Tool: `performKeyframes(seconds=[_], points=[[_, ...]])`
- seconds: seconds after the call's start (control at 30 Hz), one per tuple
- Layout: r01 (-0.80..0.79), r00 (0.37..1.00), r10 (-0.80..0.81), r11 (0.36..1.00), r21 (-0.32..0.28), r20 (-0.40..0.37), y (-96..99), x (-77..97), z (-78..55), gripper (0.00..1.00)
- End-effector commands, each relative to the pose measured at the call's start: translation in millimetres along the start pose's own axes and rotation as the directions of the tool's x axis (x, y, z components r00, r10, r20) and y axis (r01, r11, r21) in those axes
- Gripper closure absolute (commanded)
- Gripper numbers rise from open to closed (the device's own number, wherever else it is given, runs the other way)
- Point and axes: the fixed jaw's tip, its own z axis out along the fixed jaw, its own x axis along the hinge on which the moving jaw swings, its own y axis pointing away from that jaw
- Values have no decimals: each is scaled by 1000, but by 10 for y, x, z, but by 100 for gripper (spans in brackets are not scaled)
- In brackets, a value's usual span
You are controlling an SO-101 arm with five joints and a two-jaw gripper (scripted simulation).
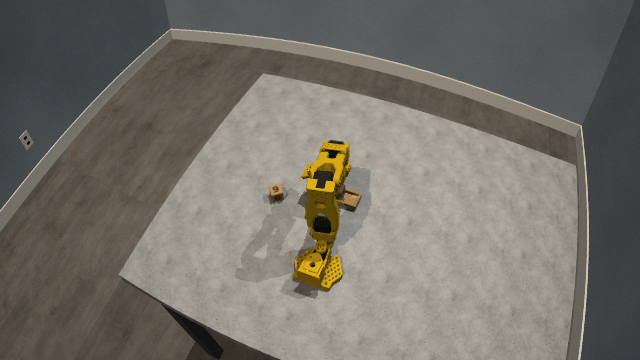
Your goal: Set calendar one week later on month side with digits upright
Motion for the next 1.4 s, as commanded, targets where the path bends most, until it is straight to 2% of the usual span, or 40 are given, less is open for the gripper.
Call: performKeyframes(seconds=[0.0, 0.7, 1.1, 1.23, 1.37], points=[[0, 1000, 0, 1000, 15, 4, -22, 11, -14, 82], [0, 1000, 0, 1000, 15, 4, -22, 11, -14, 66], [0, 1000, 0, 1000, 15, 4, -22, 11, -19, 64], [0, 1000, 0, 1000, 15, 4, -31, 9, -65, 64], [0, 1000, 0, 1000, 15, 4, -43, 7, -168, 64]])
